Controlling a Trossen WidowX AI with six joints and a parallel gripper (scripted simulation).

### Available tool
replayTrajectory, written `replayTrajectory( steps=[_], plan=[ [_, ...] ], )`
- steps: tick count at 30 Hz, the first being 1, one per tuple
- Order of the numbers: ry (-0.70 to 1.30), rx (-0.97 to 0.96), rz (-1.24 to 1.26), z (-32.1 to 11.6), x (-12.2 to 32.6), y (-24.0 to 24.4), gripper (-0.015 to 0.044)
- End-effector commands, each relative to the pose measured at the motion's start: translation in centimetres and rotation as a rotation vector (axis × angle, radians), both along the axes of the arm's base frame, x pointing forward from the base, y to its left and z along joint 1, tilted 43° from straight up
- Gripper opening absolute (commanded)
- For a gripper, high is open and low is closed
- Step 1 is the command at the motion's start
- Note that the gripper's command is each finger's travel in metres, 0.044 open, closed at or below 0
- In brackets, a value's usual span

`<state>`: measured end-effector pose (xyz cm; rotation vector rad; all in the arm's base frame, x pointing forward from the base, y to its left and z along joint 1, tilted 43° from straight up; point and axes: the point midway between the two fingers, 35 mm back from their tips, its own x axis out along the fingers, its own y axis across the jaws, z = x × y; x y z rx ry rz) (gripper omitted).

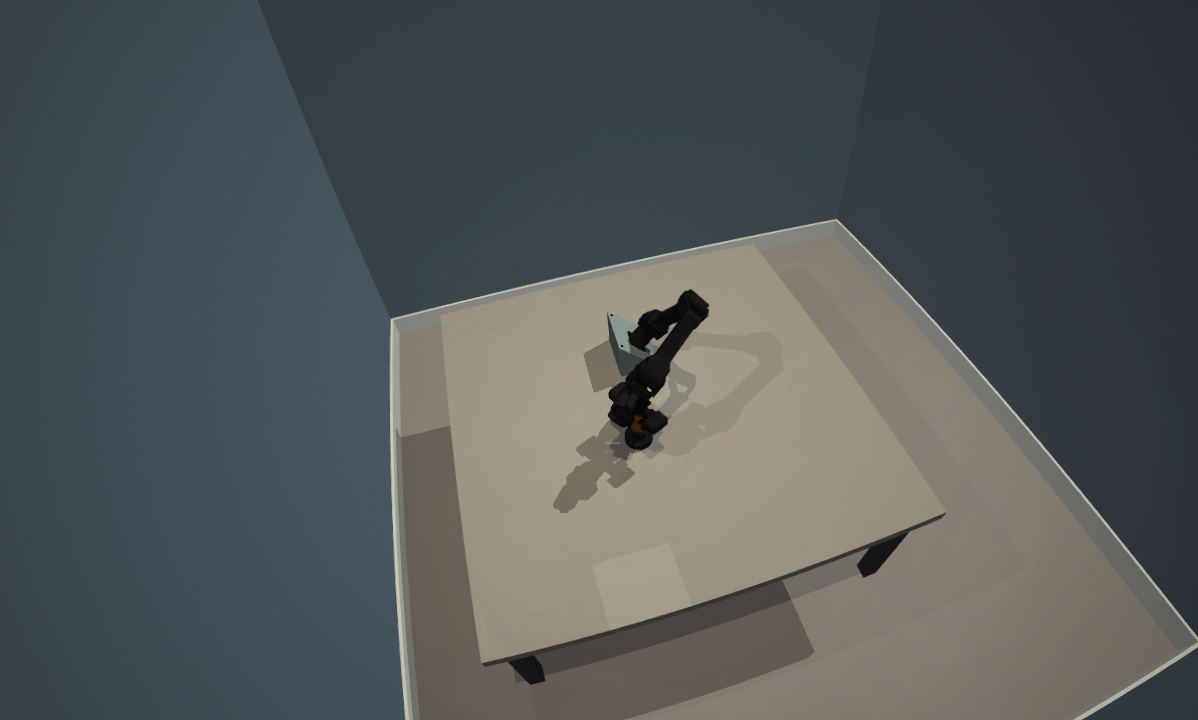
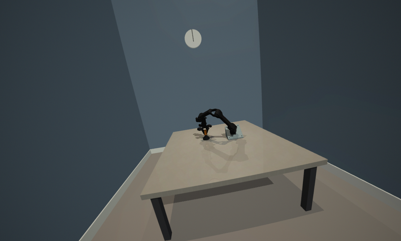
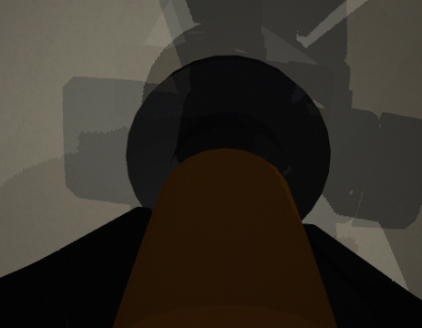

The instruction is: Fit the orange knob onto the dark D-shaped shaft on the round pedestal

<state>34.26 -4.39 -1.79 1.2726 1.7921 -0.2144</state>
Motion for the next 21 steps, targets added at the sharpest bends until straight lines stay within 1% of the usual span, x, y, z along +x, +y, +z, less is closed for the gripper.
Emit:
replayTrajectory(
  steps=[1,21],
  plan=[
    [0.001,0.000,-0.004,0.06,-0.23,-0.03,0.0000],
    [0.001,0.000,-0.004,0.20,0.02,-0.20,0.0000]
  ],
)
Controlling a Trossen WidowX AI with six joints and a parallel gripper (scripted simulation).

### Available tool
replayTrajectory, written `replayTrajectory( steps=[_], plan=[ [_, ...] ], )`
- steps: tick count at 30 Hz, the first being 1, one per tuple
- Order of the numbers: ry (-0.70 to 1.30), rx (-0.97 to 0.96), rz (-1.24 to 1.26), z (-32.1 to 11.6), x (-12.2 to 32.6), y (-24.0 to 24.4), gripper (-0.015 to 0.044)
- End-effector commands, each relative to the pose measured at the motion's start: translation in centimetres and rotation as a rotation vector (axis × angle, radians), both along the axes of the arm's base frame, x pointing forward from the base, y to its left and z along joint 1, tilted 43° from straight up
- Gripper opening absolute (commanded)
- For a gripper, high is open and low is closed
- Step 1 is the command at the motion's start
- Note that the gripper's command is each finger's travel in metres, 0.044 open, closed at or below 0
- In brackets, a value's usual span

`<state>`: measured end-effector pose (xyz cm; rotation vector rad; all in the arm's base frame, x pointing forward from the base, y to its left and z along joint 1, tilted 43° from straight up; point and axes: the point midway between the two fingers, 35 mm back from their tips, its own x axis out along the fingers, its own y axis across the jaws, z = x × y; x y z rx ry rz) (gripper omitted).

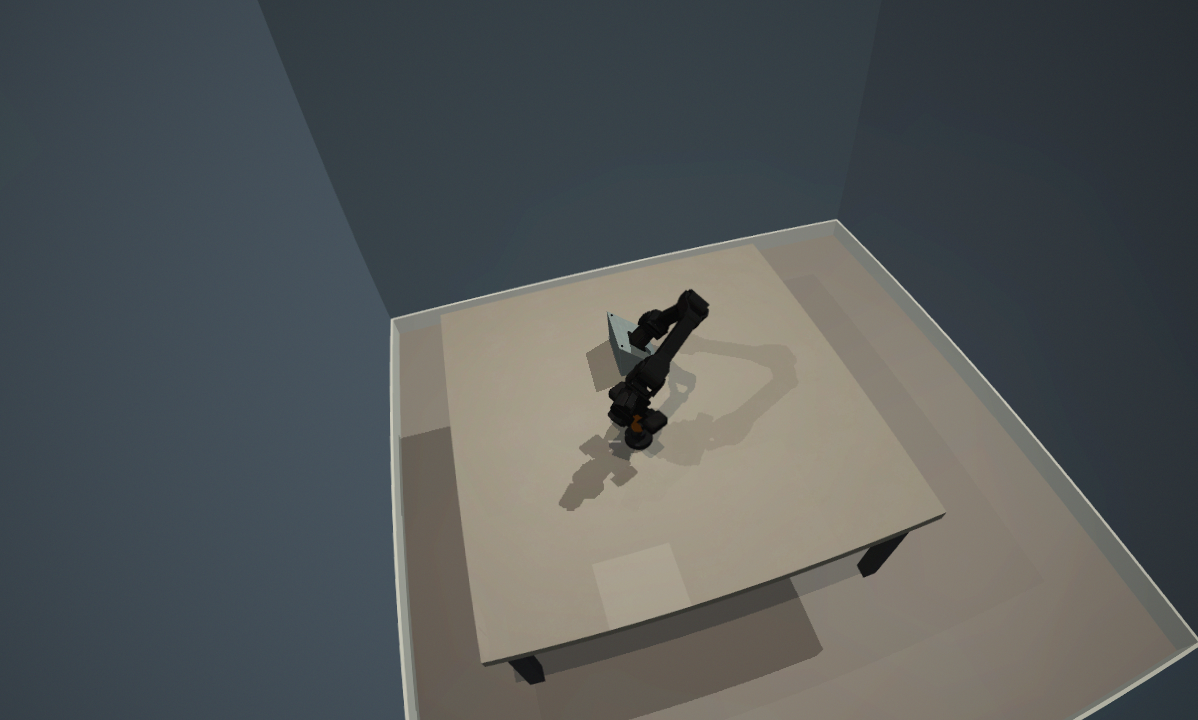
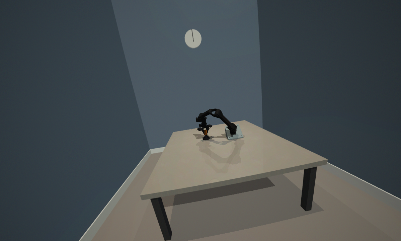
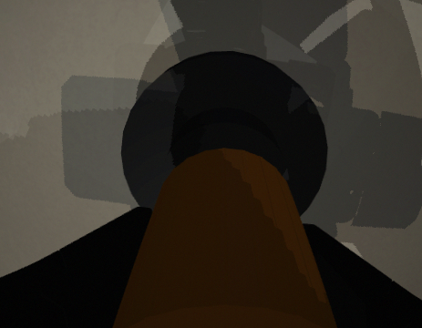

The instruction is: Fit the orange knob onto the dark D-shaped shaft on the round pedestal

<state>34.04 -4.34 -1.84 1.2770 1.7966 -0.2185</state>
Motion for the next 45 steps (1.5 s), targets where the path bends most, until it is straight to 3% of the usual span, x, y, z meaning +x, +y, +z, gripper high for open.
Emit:
replayTrajectory(
  steps=[1,8,45],
  plan=[
    [0.001,-0.003,-0.008,0.26,0.25,-0.26,0.0000],
    [0.135,-0.016,-0.157,0.31,0.49,-0.37,0.0000],
    [0.135,-0.016,-0.157,0.12,0.20,-0.15,0.0000]
  ],
)
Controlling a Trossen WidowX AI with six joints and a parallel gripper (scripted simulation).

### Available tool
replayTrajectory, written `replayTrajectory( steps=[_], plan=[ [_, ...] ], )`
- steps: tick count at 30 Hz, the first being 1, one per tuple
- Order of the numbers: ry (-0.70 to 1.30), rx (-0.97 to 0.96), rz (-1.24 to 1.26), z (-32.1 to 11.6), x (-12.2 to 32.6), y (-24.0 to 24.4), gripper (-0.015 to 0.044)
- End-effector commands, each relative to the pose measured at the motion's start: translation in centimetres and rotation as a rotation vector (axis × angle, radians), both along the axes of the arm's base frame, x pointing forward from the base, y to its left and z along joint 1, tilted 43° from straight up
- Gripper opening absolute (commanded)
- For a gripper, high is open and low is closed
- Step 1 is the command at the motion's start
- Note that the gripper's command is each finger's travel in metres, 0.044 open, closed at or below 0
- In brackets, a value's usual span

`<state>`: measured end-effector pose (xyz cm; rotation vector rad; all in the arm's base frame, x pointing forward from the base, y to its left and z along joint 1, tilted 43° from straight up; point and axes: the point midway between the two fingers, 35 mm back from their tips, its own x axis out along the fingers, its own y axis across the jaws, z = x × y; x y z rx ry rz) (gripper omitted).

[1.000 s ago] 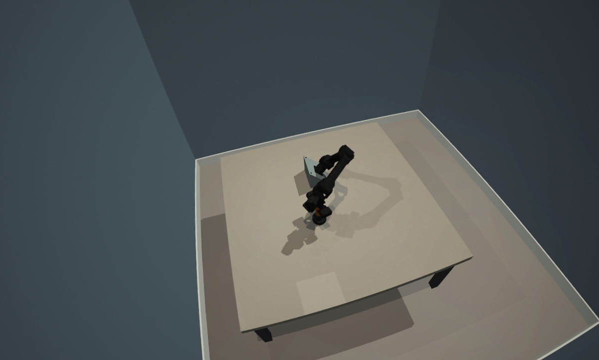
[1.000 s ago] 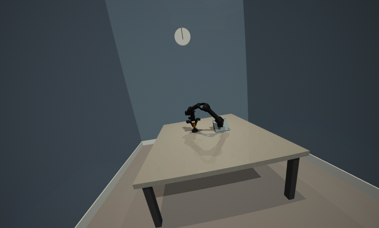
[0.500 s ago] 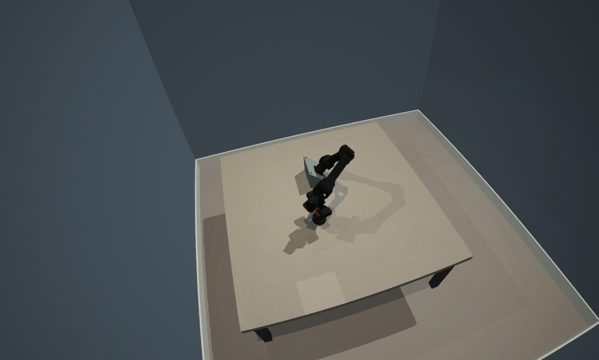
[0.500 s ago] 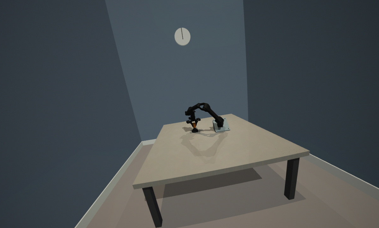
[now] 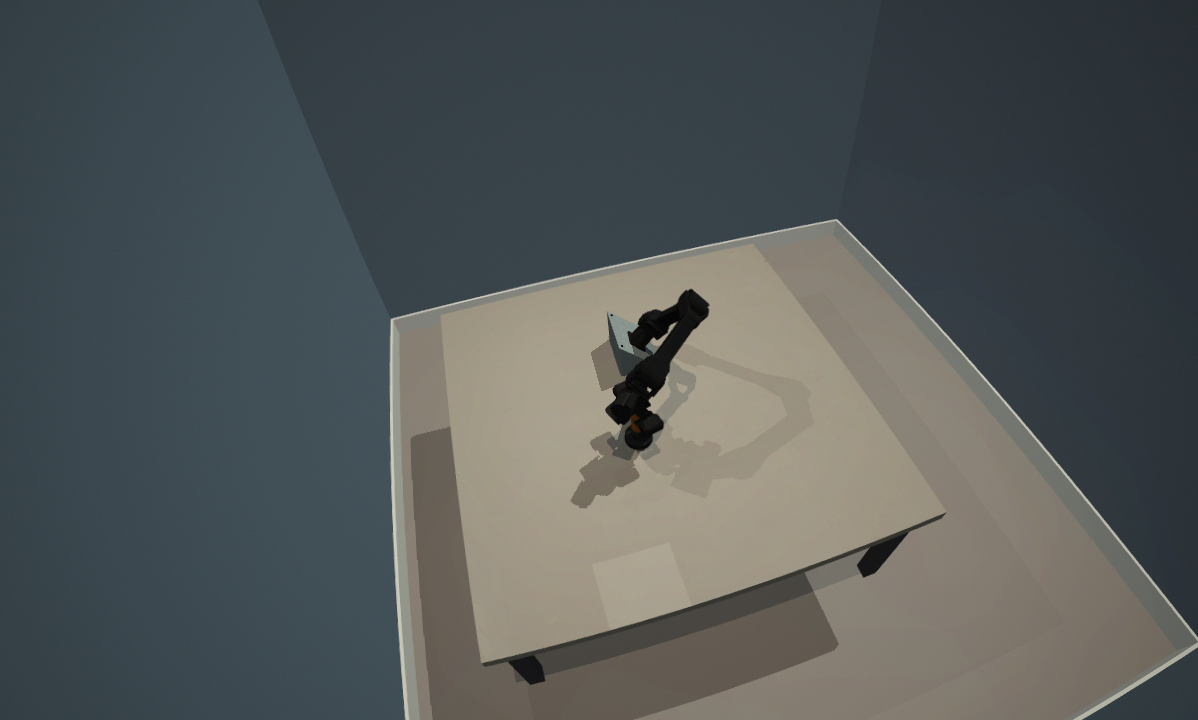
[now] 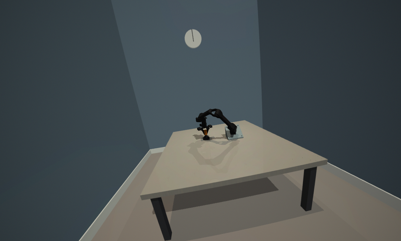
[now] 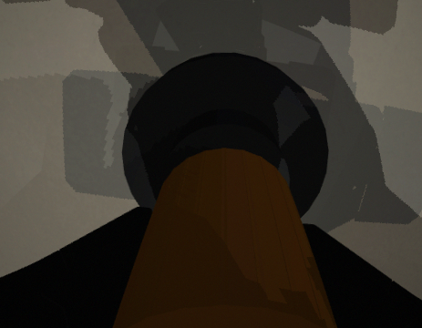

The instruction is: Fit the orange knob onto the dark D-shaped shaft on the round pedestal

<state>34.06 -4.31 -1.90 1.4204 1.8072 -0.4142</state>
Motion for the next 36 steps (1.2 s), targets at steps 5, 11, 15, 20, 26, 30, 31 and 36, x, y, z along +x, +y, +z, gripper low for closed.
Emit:
replayTrajectory(
  steps=[5,11,15,20,26,30,31,36],
  plan=[
    [0.015,-0.002,-0.021,0.32,0.30,-0.29,0.0000],
    [0.138,-0.014,-0.157,0.39,0.53,-0.39,0.0000],
    [0.138,-0.014,-0.157,0.33,0.46,-0.32,0.0000],
    [0.138,-0.014,-0.157,0.17,0.36,-0.17,0.0000],
    [0.138,-0.014,-0.157,0.10,0.22,-0.08,0.0000],
    [0.138,-0.014,-0.157,0.18,-0.01,-0.11,0.0000],
    [0.138,-0.014,-0.157,0.20,-0.02,-0.13,0.0000],
    [0.138,-0.014,-0.157,-0.04,0.04,0.05,0.0000]
  ],
)
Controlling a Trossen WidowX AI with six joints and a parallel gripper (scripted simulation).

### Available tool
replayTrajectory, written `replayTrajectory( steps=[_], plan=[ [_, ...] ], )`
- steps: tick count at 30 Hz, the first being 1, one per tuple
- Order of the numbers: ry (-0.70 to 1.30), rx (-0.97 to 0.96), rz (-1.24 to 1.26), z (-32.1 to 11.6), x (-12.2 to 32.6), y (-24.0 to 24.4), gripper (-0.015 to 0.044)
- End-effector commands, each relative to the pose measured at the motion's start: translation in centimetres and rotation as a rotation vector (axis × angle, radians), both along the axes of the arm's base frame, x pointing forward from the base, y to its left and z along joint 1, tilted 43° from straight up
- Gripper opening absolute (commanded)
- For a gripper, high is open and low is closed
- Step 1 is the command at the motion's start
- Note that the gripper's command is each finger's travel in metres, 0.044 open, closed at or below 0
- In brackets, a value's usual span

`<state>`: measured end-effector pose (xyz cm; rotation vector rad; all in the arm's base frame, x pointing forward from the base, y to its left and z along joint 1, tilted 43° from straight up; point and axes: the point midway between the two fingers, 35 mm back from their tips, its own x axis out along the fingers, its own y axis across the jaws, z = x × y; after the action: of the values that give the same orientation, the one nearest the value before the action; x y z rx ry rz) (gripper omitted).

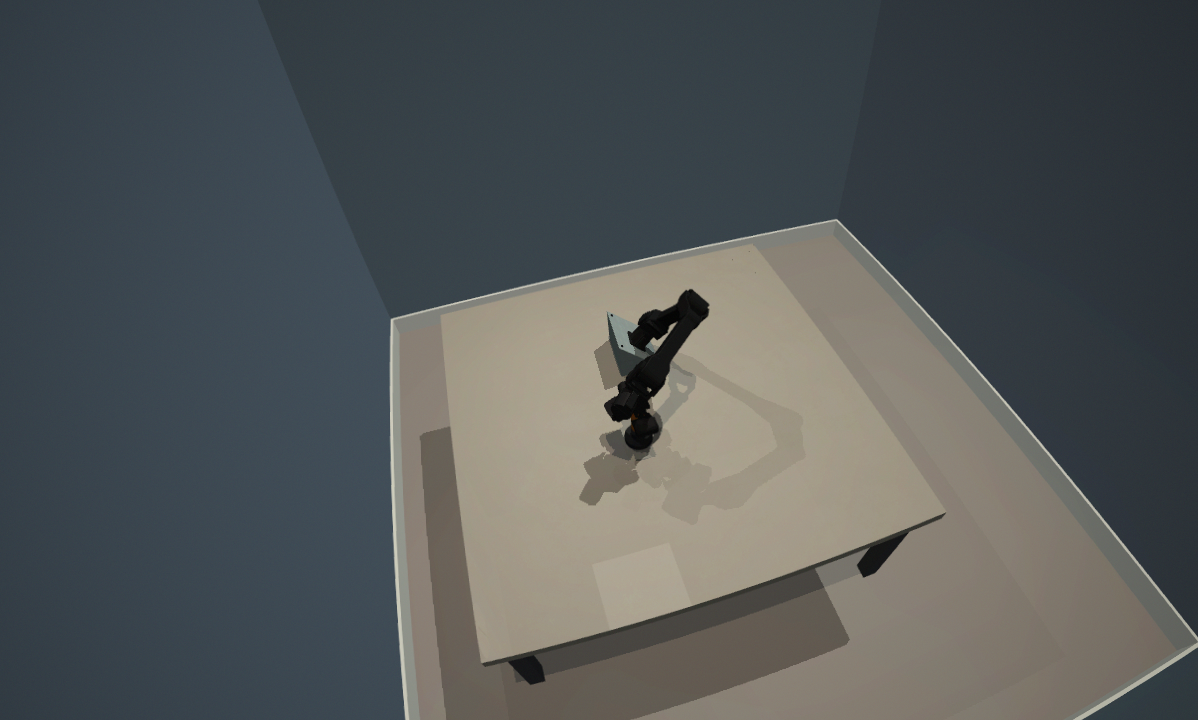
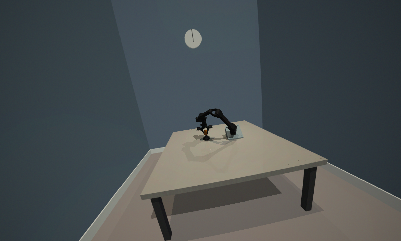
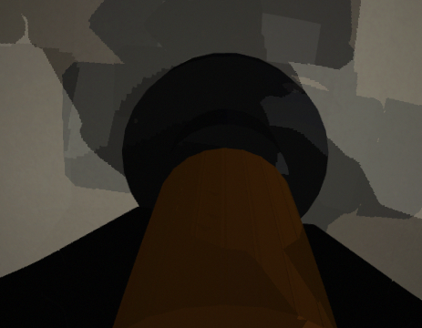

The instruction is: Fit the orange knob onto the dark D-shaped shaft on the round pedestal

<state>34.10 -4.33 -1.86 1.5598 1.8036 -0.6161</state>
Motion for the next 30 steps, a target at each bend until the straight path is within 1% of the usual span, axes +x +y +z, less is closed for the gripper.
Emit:
replayTrajectory(
  steps=[1,15,18,22,30],
  plan=[
    [0.001,0.000,-0.003,-0.03,0.01,0.02,0.0000],
    [0.001,0.000,-0.003,0.28,0.27,-0.25,0.0000],
    [0.037,-0.003,-0.043,0.32,0.30,-0.28,0.0000],
    [0.134,-0.013,-0.151,0.37,0.48,-0.37,0.0000],
    [0.141,-0.013,-0.159,0.20,0.39,-0.22,0.0000]
  ],
)
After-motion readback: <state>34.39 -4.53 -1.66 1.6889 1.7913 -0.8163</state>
